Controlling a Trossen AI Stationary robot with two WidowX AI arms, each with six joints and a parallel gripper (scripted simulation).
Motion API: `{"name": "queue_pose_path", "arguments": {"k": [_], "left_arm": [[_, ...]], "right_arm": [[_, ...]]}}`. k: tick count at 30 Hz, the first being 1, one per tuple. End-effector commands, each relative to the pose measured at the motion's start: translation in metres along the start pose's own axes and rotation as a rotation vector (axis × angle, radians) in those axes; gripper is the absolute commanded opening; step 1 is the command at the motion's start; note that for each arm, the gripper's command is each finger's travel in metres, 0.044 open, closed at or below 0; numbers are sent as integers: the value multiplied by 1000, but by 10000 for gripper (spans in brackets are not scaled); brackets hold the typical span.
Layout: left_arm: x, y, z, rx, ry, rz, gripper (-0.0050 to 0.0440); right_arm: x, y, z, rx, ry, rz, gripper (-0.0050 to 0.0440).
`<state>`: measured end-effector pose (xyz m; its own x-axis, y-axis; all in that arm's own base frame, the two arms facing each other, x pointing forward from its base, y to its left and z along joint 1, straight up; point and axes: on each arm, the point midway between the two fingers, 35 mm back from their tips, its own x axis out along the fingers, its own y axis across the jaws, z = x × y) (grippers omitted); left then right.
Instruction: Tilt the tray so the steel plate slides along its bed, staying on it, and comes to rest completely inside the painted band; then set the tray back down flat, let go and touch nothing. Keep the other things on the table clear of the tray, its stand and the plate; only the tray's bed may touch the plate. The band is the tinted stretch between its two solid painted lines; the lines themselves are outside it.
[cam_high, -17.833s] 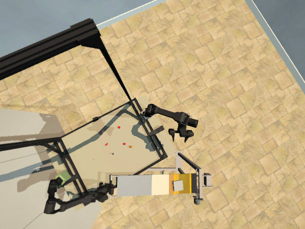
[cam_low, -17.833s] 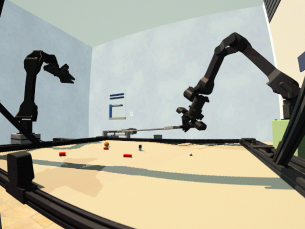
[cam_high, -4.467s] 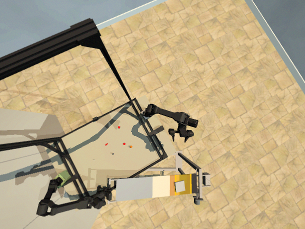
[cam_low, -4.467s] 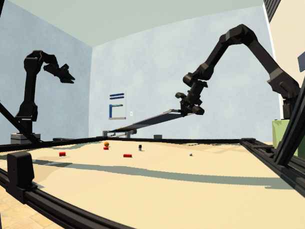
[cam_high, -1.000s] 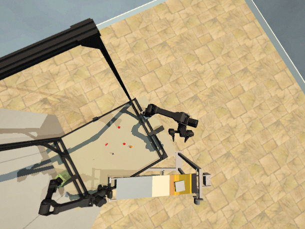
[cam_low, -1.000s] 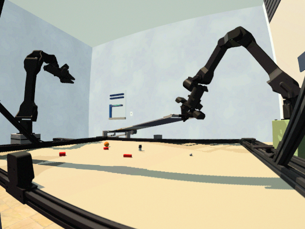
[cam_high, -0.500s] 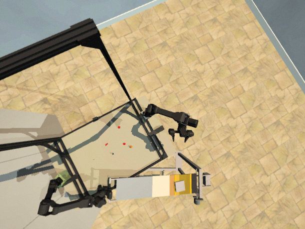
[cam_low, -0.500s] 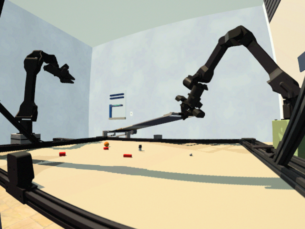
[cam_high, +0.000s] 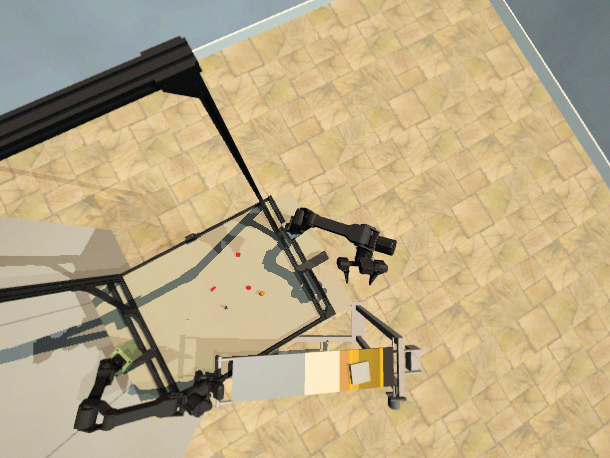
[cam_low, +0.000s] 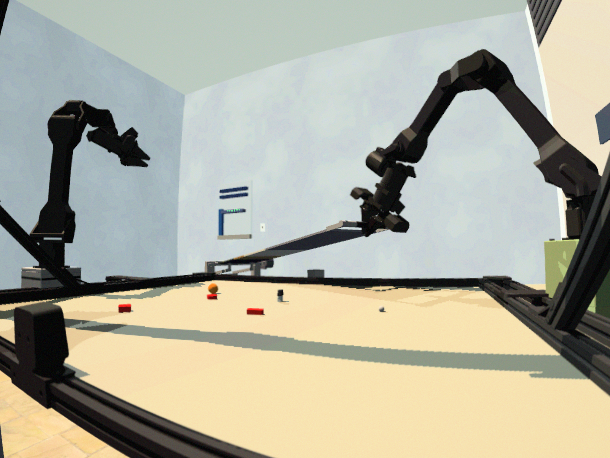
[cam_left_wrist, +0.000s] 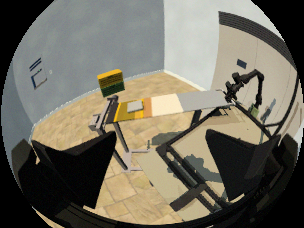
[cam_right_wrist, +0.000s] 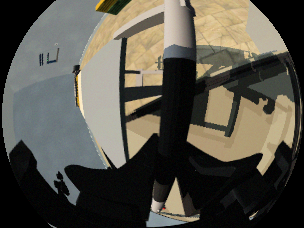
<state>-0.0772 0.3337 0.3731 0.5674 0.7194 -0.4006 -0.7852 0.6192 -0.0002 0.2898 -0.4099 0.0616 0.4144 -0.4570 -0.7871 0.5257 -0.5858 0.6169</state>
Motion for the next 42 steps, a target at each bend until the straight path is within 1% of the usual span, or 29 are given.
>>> {"name": "queue_pose_path", "arguments": {"k": [1,10,29,42], "left_arm": [[0,0,1,1,-2,-1,440],[0,0,1,1,-2,-1,440],[0,0,1,1,-2,-1,440],[0,0,1,1,-2,-1,440]], "right_arm": [[-19,22,1,0,-4,59,0],[-24,28,1,0,-4,69,0],[-25,29,1,0,-4,79,0],[-31,36,1,0,-4,88,0]]}}
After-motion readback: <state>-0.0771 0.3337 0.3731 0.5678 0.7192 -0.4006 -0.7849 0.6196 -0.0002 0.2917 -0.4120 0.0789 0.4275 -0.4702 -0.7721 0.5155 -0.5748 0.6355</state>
